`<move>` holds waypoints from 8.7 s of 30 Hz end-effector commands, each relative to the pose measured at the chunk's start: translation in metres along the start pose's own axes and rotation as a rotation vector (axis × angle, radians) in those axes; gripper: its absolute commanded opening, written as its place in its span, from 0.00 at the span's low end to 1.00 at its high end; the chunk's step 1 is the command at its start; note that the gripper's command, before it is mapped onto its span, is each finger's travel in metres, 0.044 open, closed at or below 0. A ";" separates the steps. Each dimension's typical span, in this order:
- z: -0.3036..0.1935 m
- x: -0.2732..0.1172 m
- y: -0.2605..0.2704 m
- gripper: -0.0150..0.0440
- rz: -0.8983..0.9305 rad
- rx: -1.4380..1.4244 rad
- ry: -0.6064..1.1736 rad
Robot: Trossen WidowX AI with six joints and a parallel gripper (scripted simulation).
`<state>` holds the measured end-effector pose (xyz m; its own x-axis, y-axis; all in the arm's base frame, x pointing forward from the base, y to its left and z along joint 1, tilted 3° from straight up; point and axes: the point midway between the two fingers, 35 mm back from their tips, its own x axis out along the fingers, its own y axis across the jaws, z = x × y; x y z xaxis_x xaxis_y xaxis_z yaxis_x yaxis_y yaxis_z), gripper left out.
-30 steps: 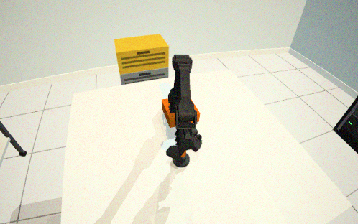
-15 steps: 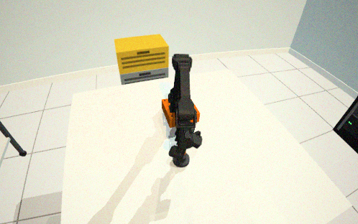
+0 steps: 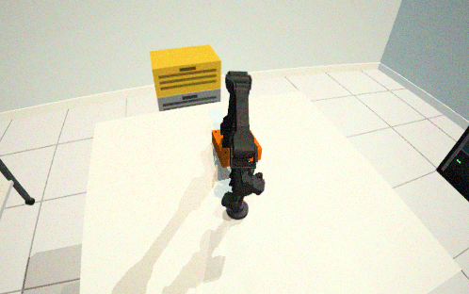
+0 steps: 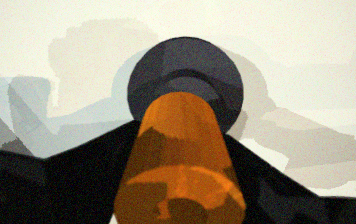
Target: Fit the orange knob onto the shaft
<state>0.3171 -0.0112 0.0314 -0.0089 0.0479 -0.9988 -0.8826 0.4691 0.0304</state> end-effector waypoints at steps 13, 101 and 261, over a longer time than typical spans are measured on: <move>0.002 0.001 -0.004 0.25 -0.008 -0.007 0.000; -0.001 -0.003 0.001 0.25 -0.007 -0.426 0.002; 0.002 0.001 -0.006 0.25 -0.007 -0.857 0.004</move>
<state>0.3219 -0.0111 0.0303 -0.0081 0.0479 -0.9988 -0.9360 -0.3518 -0.0093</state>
